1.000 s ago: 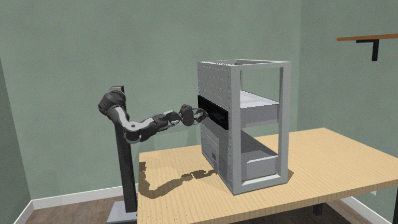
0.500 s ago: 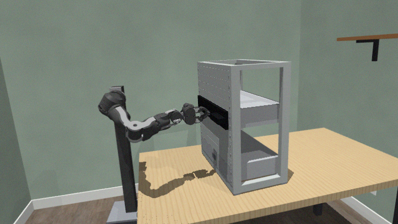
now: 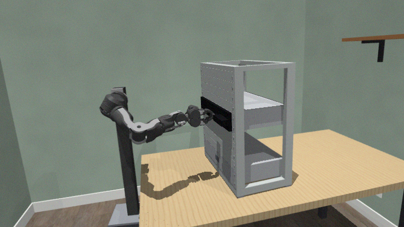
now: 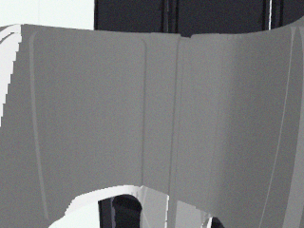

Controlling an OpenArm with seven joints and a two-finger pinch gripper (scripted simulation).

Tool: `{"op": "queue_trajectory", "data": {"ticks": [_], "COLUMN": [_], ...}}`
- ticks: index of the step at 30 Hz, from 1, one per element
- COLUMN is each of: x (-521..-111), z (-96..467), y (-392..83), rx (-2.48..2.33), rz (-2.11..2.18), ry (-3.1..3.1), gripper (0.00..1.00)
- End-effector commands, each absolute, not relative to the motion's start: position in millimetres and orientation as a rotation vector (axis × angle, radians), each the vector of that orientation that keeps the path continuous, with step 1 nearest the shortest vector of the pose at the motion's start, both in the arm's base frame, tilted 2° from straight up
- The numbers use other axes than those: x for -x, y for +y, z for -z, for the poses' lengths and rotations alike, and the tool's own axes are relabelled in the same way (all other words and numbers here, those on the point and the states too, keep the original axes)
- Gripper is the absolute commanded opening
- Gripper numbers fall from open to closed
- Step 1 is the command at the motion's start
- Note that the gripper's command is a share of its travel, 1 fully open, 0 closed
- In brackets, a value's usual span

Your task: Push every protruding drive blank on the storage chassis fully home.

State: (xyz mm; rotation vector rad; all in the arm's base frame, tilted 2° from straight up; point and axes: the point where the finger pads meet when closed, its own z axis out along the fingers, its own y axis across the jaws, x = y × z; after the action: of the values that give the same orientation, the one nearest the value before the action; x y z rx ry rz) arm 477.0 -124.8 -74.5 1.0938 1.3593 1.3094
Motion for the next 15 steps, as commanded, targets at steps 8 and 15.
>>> {"op": "queue_trajectory", "data": {"ticks": [8,15], "x": [-477.2,-480.0], "z": [73.8,71.4], "y": [-123.9,-123.7], "rx": [-1.088,-1.088], "rz": [-1.311,-1.311], "ry": [1.362,1.362], "gripper": [0.0,0.0]}}
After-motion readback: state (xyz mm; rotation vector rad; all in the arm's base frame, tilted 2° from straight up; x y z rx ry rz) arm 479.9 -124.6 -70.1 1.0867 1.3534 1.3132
